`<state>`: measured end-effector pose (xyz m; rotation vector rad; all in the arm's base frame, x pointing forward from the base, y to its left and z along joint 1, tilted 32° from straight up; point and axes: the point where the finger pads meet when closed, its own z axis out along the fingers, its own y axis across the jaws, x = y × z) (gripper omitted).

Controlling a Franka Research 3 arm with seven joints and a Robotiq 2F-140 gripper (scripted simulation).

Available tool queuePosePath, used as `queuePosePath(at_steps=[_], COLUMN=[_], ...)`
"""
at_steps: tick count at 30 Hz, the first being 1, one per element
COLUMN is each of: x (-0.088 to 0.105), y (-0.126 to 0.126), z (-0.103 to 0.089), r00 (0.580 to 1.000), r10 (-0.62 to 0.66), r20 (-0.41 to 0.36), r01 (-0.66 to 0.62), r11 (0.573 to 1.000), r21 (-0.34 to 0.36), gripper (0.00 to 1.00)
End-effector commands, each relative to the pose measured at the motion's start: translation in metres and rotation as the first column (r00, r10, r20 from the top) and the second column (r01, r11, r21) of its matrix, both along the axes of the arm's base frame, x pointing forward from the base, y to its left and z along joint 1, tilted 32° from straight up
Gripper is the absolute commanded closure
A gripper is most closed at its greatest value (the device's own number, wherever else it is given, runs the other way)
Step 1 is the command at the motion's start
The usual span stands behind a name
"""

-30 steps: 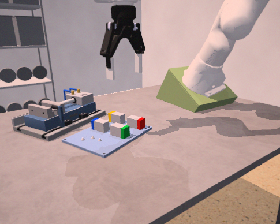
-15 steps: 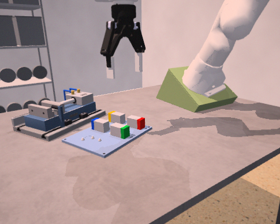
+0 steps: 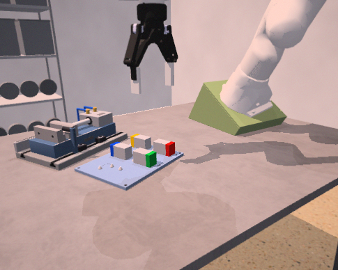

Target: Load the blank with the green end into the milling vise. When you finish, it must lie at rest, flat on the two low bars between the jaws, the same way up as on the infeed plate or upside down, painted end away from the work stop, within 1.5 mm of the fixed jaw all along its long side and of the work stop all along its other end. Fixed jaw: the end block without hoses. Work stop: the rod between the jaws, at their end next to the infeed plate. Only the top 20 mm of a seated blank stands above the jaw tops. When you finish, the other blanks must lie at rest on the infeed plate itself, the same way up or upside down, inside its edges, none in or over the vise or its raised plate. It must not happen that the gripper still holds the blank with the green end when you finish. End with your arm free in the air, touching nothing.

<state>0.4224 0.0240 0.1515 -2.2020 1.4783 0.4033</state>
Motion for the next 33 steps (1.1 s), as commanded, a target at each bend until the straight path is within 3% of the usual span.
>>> queuePosePath(at_steps=[1,2,33], x=[-0.0043,-0.0059,-0.0049], y=[0.0265,0.0346,0.0279], z=[0.0196,0.0259,0.0203], r00=[1.0,1.0,1.0], r10=[0.002,0.004,0.008], r20=[-0.002,-0.001,0.001], r01=[-0.002,-0.004,-0.008], r11=[1.0,1.0,1.0], r21=[0.002,0.002,0.002], gripper=[0.0,0.0,0.0])
